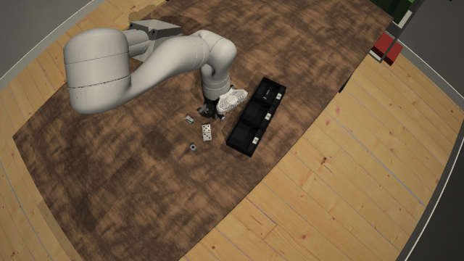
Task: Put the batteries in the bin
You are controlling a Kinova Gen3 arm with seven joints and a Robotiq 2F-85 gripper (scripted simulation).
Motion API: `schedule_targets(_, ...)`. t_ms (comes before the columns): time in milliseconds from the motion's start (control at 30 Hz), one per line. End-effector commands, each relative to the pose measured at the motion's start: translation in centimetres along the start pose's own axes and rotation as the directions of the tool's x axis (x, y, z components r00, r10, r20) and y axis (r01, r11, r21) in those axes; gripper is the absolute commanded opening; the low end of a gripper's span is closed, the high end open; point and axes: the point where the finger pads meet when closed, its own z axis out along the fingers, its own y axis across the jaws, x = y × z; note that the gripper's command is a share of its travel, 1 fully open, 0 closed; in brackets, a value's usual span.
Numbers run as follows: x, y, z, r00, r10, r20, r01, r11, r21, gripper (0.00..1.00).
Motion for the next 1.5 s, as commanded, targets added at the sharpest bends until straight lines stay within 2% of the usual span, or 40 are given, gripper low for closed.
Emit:
schedule_targets(0,-0.1,0.1,0.1,1.0,0.002,0.001,-0.002,1.0,0.0,0.29)
schedule_targets(33,-0.1,0.1,0.1,1.0,0.002,0.001,-0.002,1.0,0.0,0.29)
schedule_targets(67,-0.1,0.1,0.1,1.0,0.002,0.001,-0.002,1.0,0.0,0.09)
schedule_targets(1100,-0.1,0.1,0.1,1.0,0.002,0.001,-0.002,1.0,0.0,0.09)
schedule_targets(1467,0.0,0.0,-3.9,1.0,-0.002,0.001,0.002,1.0,0.0,0.09)
